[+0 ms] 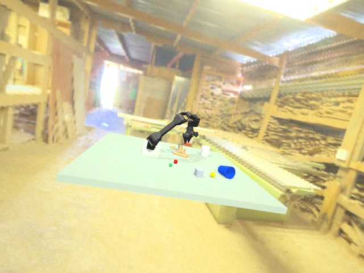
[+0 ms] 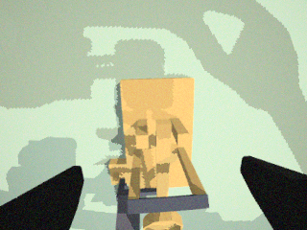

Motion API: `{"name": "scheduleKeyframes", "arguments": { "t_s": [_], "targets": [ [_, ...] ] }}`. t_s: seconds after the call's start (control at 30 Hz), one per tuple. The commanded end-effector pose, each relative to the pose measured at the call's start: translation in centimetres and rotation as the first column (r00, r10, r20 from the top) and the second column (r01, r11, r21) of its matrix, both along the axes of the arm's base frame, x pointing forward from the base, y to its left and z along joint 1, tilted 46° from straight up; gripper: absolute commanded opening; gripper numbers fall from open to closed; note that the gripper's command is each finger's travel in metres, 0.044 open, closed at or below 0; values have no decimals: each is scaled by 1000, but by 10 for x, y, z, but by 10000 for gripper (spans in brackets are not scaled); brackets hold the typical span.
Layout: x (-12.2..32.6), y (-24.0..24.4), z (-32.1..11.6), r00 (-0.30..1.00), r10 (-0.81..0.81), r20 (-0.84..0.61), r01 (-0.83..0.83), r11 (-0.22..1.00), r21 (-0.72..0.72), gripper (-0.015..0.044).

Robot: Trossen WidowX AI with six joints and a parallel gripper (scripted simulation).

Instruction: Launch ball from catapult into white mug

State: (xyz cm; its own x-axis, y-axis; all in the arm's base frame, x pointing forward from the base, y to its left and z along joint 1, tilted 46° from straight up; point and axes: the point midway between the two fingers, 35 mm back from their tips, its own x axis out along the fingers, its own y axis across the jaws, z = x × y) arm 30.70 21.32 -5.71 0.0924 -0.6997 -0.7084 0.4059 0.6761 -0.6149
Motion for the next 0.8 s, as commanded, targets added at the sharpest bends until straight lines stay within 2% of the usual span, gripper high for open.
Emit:
{"name": "scheduleKeyframes", "arguments": {
  "t_s": [0.0, 0.13, 0.3, 0.77],
  "targets": [
    [0, -3, 0, 1000, -6, -6, 6, 1000, -6, 440],
    [-3, -1, 5, 1000, -5, -8, 5, 1000, -7, 440],
    [1, -32, -25, 1000, -5, -7, 5, 1000, -8, 440],
    [3, -42, -36, 1000, -5, -7, 5, 1000, -8, 440]
  ]
}}
